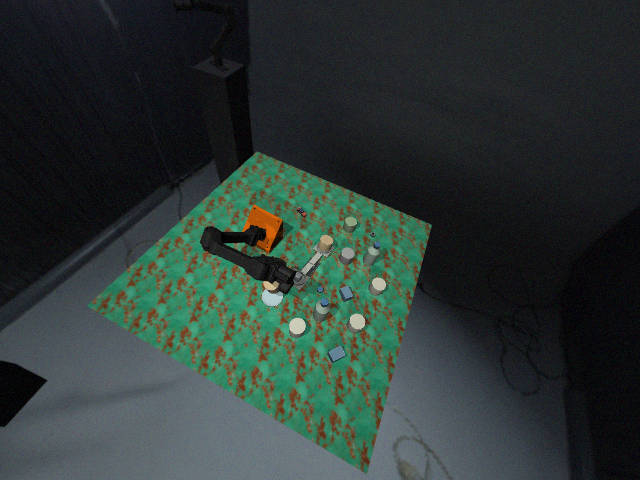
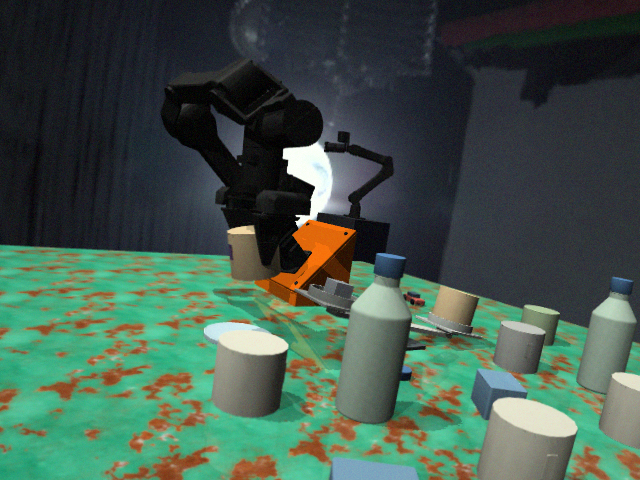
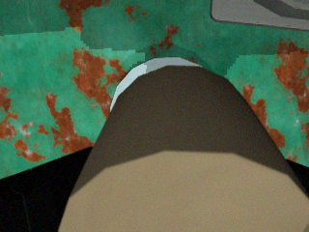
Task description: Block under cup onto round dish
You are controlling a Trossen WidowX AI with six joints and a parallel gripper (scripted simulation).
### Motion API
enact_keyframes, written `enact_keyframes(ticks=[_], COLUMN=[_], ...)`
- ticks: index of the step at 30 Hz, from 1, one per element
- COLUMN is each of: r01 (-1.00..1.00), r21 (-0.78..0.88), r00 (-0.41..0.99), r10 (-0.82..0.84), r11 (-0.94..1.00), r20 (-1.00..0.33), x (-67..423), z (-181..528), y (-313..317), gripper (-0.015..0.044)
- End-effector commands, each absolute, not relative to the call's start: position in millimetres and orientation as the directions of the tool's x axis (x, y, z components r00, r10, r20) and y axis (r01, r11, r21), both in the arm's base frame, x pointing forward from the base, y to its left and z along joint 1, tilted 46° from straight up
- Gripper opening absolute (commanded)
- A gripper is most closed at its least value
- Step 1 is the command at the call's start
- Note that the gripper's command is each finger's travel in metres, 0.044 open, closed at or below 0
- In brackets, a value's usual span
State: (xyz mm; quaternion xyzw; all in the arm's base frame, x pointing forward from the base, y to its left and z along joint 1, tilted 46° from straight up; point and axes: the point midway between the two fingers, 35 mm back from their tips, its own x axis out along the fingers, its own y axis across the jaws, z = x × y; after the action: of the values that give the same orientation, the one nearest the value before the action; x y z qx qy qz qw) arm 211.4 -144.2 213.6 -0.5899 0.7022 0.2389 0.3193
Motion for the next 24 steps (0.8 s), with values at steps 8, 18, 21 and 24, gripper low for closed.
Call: enact_keyframes(ticks=[8,18,21,24], r01=[-0.973,-0.968,-0.968,-0.968], r21=[-0.057,-0.055,-0.055,-0.056], r00=[-0.117,-0.14,-0.14,-0.14], r10=[-0.691,-0.709,-0.708,-0.708], r11=[0.223,0.245,0.246,0.246], r20=[-0.713,-0.691,-0.692,-0.692], x=[140,103,102,101], z=[225,226,222,215], y=[-177,-186,-190,-196], gripper=[0.0,0.0,0.0,0.0])
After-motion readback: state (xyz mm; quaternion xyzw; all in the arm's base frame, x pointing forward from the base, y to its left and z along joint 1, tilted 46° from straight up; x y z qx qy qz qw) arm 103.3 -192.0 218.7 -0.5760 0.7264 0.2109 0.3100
